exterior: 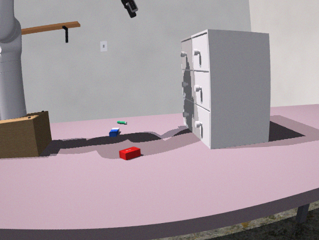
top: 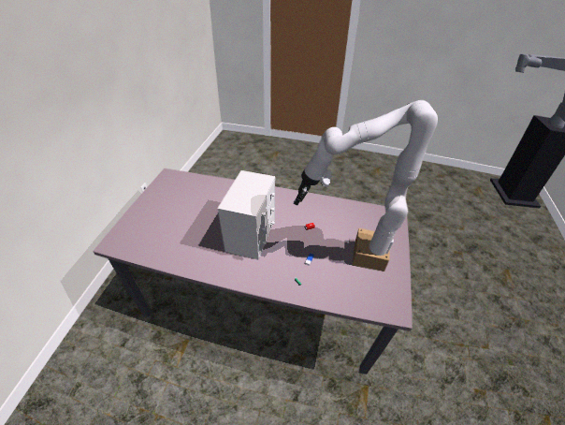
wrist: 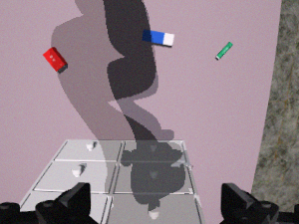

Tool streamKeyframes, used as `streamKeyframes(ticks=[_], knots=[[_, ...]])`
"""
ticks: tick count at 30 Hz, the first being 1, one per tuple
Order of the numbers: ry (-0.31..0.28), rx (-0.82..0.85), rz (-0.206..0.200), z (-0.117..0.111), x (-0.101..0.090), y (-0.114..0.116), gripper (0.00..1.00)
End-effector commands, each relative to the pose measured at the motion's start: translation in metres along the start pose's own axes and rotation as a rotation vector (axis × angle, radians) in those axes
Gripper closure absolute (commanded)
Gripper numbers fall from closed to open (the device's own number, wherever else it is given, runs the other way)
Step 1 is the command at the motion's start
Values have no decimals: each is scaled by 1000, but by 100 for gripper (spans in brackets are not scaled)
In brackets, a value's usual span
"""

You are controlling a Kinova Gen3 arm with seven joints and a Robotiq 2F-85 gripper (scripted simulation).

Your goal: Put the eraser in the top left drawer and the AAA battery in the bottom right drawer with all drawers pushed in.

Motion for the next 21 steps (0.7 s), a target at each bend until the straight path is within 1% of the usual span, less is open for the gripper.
streamKeyframes(ticks=[1, 3, 5, 20, 21], knots=[[-16, -2, -3, -2, 2, 0, 0], [-32, -2, -5, -2, 4, 0, 0], [-32, -2, -5, -2, 4, 0, 0], [-158, -2, -23, 1, 22, 0, 0], [-158, -2, -23, 1, 22, 0, 0]])
Point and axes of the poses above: the point where the finger pads meet when closed, its own x axis out along the fingers, its own y axis across the jaws, z = x × y, the point moved 2 cm from there along -x, back along the fingers, and after that the axes turned 8 degrees about -x, right-handed, at the moved point
